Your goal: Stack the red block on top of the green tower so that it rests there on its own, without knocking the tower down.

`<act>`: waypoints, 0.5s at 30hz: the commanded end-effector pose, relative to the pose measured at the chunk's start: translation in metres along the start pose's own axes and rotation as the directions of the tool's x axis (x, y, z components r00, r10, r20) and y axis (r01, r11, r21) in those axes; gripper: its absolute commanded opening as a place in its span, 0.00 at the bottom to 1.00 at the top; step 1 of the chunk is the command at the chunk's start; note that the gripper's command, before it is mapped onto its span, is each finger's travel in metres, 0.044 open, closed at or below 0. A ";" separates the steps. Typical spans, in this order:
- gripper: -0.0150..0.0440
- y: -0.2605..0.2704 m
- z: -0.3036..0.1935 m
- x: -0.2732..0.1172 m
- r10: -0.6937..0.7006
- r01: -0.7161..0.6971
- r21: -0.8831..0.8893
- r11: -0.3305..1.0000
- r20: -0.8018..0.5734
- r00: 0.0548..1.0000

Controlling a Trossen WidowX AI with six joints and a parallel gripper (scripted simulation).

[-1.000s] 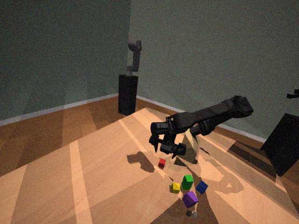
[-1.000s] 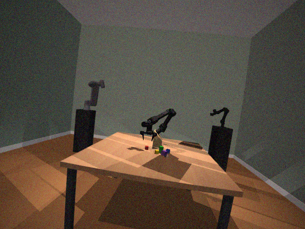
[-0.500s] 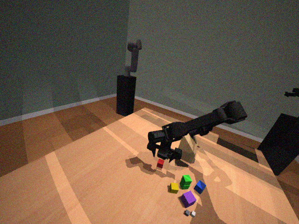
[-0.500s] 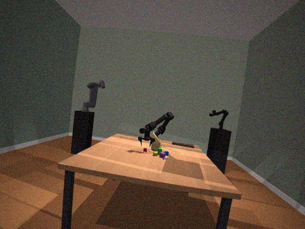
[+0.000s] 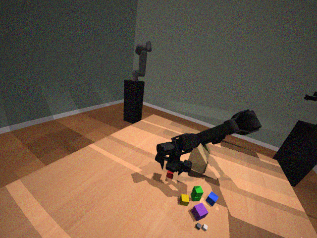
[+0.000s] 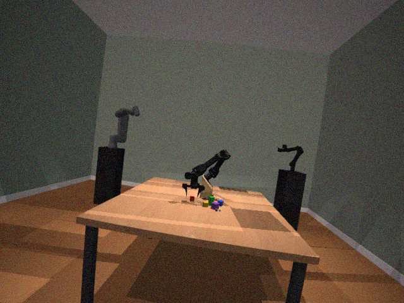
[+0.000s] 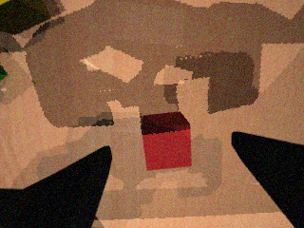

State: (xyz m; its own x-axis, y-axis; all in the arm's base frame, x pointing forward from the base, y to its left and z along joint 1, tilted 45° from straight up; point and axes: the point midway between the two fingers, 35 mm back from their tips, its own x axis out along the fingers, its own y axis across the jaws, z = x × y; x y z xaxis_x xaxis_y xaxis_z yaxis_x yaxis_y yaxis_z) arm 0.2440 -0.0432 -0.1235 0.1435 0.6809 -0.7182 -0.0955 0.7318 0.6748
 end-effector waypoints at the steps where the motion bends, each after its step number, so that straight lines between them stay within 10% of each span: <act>1: 1.00 0.002 -0.002 0.006 0.008 -0.008 0.011 1.000 0.000 1.000; 15: 1.00 0.003 -0.003 0.027 0.011 -0.011 0.011 1.000 0.000 1.000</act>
State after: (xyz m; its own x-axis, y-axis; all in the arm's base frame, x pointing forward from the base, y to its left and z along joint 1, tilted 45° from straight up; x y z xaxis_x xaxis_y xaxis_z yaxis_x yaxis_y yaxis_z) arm 0.2464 -0.0259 -0.1398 0.1426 0.6834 -0.7160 -0.0962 0.7295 0.6771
